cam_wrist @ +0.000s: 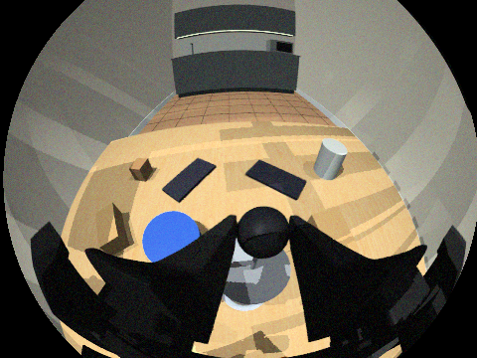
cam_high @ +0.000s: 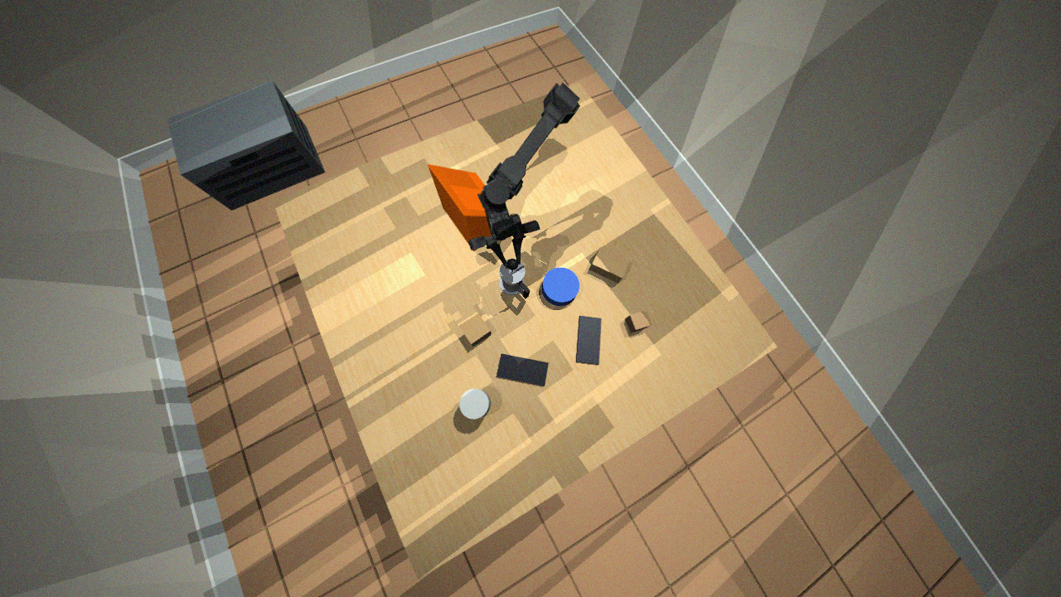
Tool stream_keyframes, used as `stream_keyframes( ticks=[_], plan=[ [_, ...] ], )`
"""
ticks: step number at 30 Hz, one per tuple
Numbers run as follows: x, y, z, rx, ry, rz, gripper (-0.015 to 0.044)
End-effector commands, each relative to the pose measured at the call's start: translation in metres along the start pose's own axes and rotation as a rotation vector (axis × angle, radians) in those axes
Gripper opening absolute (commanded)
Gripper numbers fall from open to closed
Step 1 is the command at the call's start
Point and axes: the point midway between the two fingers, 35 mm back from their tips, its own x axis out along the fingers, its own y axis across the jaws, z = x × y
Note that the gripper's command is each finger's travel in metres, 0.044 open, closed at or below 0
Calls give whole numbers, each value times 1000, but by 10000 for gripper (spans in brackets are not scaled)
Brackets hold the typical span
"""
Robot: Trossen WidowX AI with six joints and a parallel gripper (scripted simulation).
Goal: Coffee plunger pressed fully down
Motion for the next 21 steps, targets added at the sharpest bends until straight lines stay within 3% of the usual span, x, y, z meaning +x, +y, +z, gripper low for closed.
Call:
stream_keyframes(
  ticks=[1, 21],
  plan=[
    [7, -1, -24, 36, 45, -9, 129],
    [26, 1, -30, 38, 38, -3, 129]
  ],
)
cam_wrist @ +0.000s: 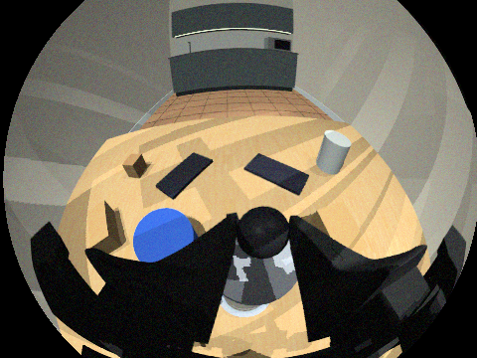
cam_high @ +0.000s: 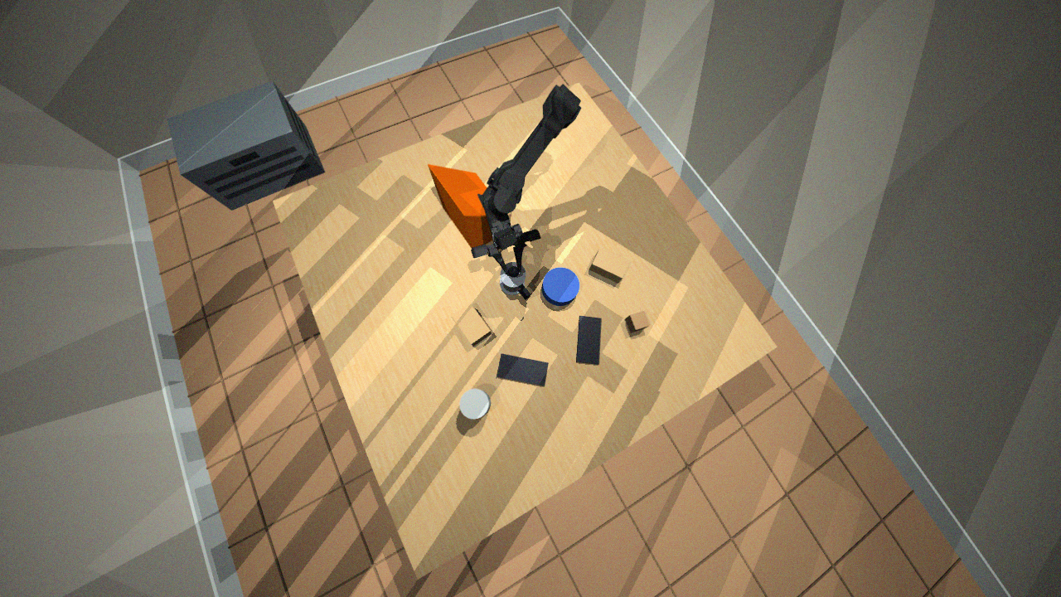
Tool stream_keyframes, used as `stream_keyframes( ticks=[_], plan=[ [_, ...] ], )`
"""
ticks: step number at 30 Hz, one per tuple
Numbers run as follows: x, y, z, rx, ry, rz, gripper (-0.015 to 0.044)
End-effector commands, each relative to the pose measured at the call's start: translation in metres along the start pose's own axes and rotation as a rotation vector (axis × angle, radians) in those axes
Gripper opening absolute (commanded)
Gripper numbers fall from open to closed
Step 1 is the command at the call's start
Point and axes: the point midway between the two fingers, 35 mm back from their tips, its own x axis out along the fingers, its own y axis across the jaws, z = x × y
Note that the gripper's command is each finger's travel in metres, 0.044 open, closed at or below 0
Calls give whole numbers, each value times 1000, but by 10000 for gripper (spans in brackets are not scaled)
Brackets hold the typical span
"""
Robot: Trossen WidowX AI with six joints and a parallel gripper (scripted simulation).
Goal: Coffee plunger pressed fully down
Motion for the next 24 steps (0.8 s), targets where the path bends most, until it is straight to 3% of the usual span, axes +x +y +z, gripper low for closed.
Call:
stream_keyframes(
  ticks=[1, 24],
  plan=[
    [4, 1, -11, 32, 34, 5, 129],
    [7, -2, -7, 31, 34, 6, 129]
  ],
)
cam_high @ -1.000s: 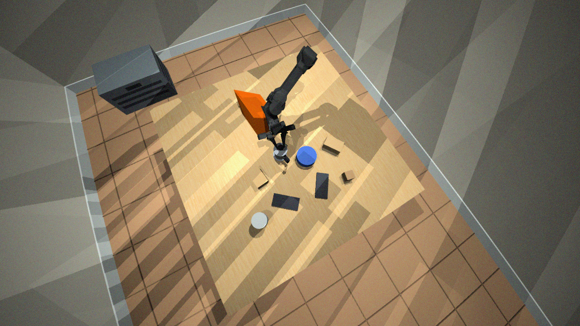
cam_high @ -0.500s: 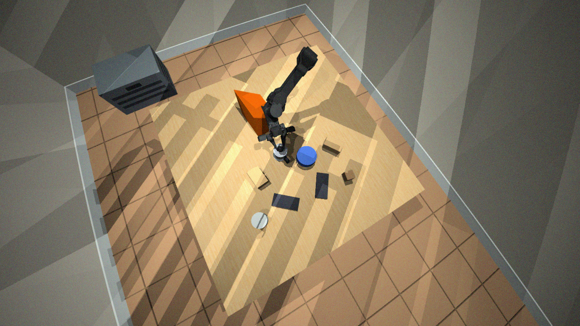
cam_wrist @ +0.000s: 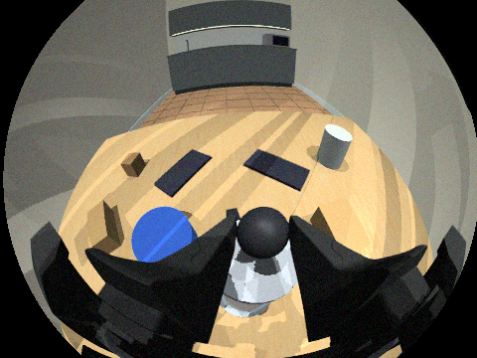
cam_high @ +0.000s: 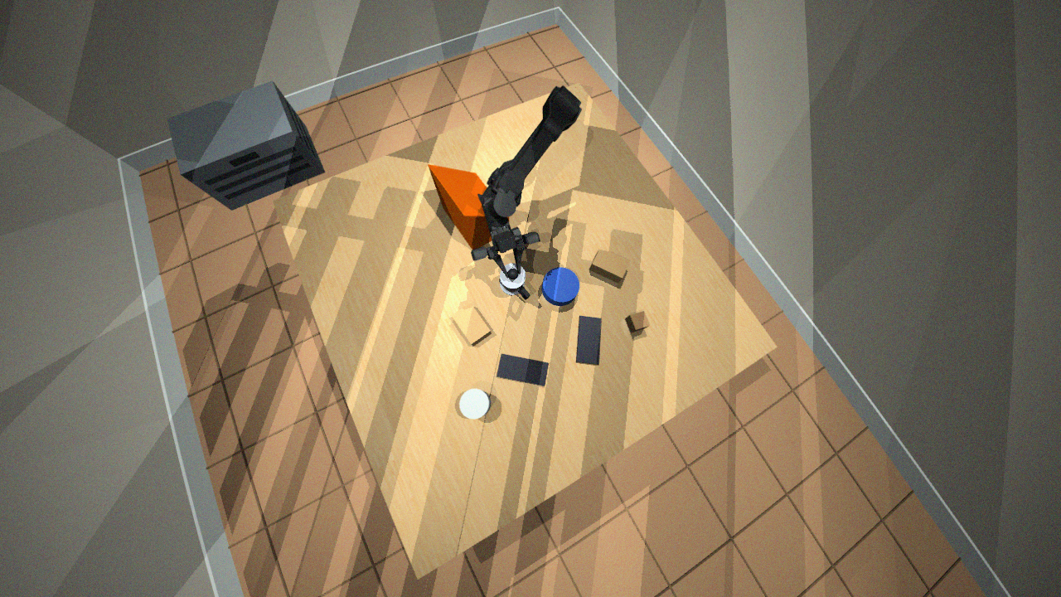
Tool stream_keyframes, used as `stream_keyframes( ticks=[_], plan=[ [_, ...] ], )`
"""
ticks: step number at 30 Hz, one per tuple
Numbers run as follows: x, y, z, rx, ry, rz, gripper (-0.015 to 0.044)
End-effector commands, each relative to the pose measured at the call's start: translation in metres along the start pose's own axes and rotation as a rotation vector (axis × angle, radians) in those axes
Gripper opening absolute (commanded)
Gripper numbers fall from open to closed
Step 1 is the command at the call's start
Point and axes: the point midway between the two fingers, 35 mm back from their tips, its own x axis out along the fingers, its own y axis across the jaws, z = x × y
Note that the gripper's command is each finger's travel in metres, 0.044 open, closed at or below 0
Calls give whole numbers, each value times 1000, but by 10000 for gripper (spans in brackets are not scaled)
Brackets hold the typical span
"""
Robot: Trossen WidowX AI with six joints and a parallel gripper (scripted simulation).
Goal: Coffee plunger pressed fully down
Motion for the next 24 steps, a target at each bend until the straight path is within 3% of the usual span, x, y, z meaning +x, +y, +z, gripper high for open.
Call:
stream_keyframes(
  ticks=[1, 13, 24],
  plan=[
    [2, 0, -3, 15, 14, 4, 129],
    [0, 0, 0, 2, 0, 0, 129],
    [0, 0, 0, 2, 0, 0, 418]
  ],
)
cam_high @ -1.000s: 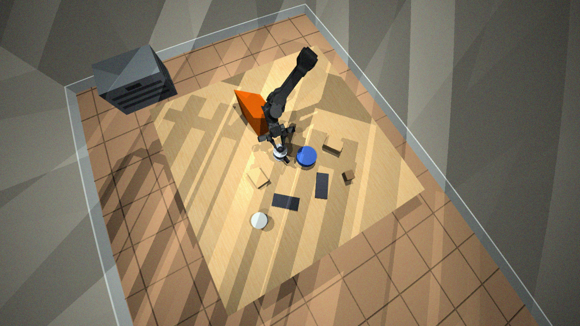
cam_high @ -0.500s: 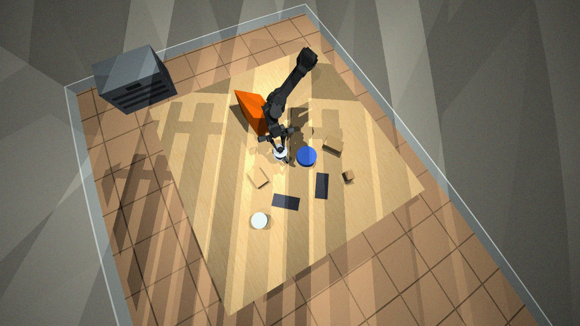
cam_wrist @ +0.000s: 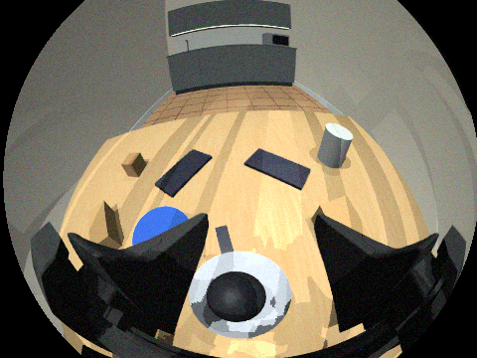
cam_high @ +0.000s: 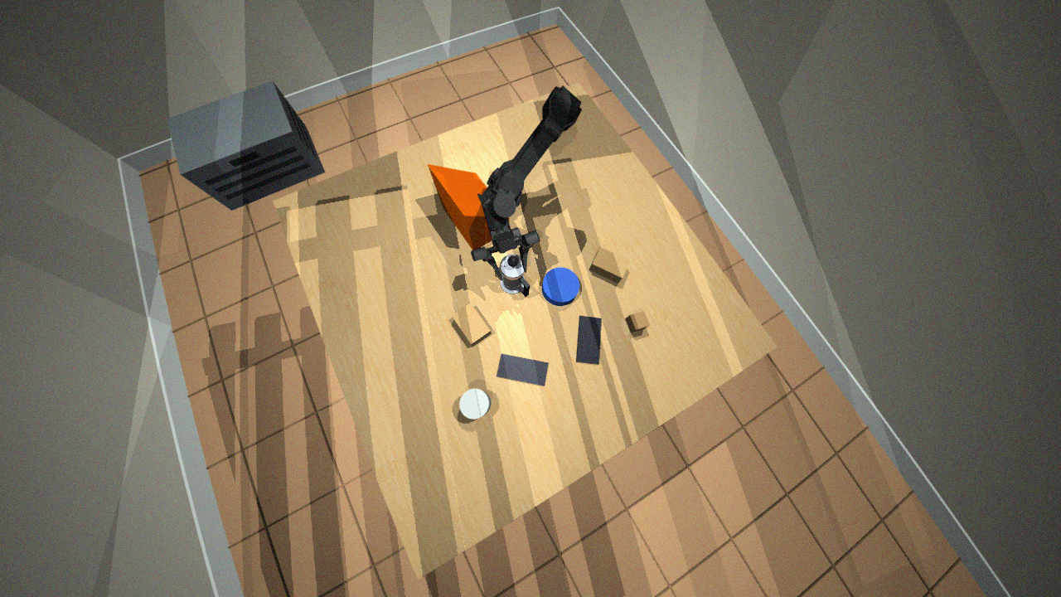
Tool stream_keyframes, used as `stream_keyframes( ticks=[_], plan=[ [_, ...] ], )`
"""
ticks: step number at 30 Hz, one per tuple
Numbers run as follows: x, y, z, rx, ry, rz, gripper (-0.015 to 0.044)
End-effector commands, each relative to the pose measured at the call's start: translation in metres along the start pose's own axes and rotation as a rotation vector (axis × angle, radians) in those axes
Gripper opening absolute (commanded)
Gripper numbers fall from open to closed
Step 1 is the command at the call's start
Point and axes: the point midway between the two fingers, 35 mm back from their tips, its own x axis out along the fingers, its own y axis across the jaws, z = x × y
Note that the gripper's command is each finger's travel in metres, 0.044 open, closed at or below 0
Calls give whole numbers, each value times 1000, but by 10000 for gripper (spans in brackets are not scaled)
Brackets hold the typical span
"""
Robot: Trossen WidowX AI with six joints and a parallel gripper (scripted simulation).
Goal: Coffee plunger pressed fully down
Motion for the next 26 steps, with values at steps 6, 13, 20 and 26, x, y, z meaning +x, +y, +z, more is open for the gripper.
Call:
stream_keyframes(
  ticks=[6, 13, 20, 26],
  plan=[
    [-1, 0, 8, 1, -21, -3, 440],
    [-22, -5, 25, -4, 7, -11, 440],
    [-71, 11, 48, 3, 16, 7, 440],
    [-72, 11, 49, 3, 15, 8, 440]
  ],
)
